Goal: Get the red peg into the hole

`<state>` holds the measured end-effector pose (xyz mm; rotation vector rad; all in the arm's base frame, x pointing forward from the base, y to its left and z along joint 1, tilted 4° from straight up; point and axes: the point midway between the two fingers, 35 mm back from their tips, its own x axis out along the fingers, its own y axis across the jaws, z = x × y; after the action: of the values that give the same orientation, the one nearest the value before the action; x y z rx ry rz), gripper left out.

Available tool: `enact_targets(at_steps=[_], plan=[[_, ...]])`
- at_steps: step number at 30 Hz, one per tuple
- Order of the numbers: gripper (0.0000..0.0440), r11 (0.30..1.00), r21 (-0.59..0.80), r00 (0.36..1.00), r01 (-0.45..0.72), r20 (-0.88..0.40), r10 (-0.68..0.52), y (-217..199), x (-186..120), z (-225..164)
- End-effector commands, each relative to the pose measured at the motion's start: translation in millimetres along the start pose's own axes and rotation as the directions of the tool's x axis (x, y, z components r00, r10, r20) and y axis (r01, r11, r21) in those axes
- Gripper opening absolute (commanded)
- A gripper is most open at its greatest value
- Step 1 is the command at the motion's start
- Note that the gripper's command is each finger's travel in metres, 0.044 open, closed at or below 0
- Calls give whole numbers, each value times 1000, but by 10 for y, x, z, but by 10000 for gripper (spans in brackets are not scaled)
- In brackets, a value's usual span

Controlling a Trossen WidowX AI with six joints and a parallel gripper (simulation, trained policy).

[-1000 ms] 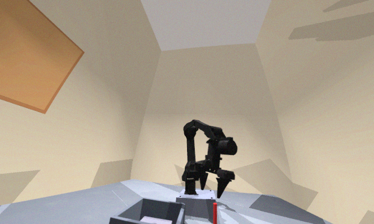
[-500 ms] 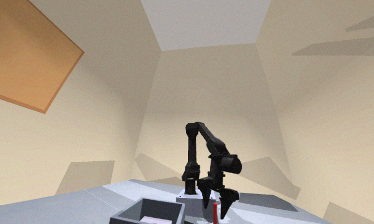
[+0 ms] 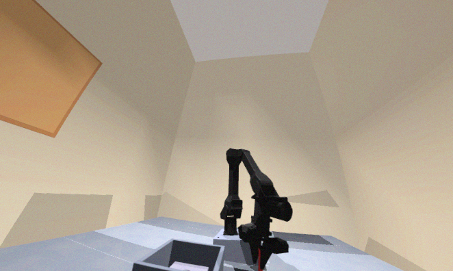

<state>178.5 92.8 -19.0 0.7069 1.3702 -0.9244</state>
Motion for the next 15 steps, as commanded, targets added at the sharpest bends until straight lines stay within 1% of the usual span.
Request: enact_targets(at_steps=[1,3,4,15], plan=[[61,1000,-10,999,17,-30,-17,-5,20,-17],[9,1000,-15,999,20,-46,-21,0,12,-17],[0,1000,-17,998,22,-54,-23,0,8,-15],[0,995,-93,998,-39,52,44,24,-256,196]])
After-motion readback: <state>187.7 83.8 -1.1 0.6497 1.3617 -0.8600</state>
